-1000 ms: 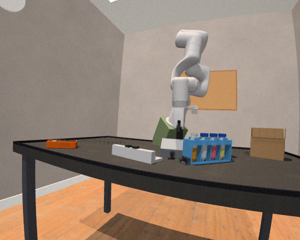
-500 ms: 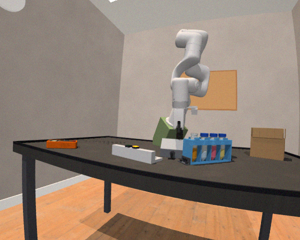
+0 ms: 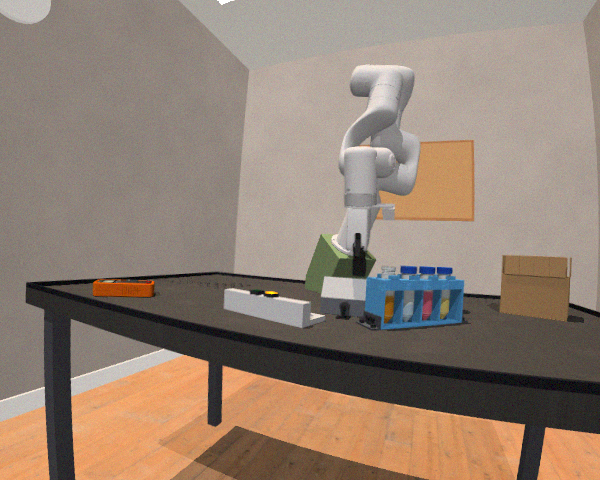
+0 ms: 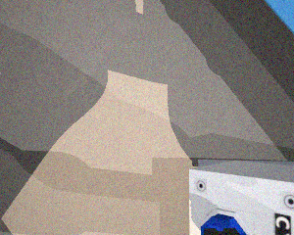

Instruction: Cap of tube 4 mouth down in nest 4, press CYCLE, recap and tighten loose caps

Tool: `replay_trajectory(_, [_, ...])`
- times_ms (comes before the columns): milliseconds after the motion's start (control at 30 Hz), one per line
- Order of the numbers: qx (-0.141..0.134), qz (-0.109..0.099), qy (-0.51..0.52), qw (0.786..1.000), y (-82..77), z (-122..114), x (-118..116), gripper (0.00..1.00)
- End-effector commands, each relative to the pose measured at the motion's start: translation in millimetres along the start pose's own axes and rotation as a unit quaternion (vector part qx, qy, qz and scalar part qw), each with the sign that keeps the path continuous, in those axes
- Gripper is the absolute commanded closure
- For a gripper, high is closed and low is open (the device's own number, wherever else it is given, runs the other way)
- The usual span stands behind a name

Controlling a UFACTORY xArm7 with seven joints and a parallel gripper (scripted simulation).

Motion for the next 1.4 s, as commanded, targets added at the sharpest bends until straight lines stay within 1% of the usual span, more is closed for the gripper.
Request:
replay_trajectory(0, [-0.001, 0.0, 0.0, 1.0, -9.8, 1.4, -2.3, 1.0])
replay_trajectory(333, [-0.001, 0.0, 0.0, 1.0, -9.8, 1.4, -2.2, 1.0])
replay_trajectory(500, [-0.001, 0.0, 0.0, 1.0, -11.9, -37.5, 8.3, 1.0])
replay_trajectory(733, [-0.001, 0.0, 0.0, 1.0, -13.6, -70.8, 17.5, 1.0])
replay_trajectory(800, [-0.001, 0.0, 0.0, 1.0, -13.6, -70.8, 17.5, 1.0])
replay_trajectory(900, [-0.001, 0.0, 0.001, 1.0, -14.9, -93.5, 23.7, 1.0])
replay_trajectory(1300, [-0.001, 0.0, 0.001, 1.0, -17.9, -150.4, 39.1, 1.0])
replay_trajectory(1367, [-0.001, 0.0, 0.001, 1.0, -17.9, -150.4, 39.1, 1.0])
Point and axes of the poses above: the point where the finger pads meet when closed, its own y axis out along the fingers, its own x axis across the jaws, z = x × y, the point moved 6 cm from there along -y, back along the fingers, and after that the axes turned 11 degrees about -y, right-handed, at the moved point
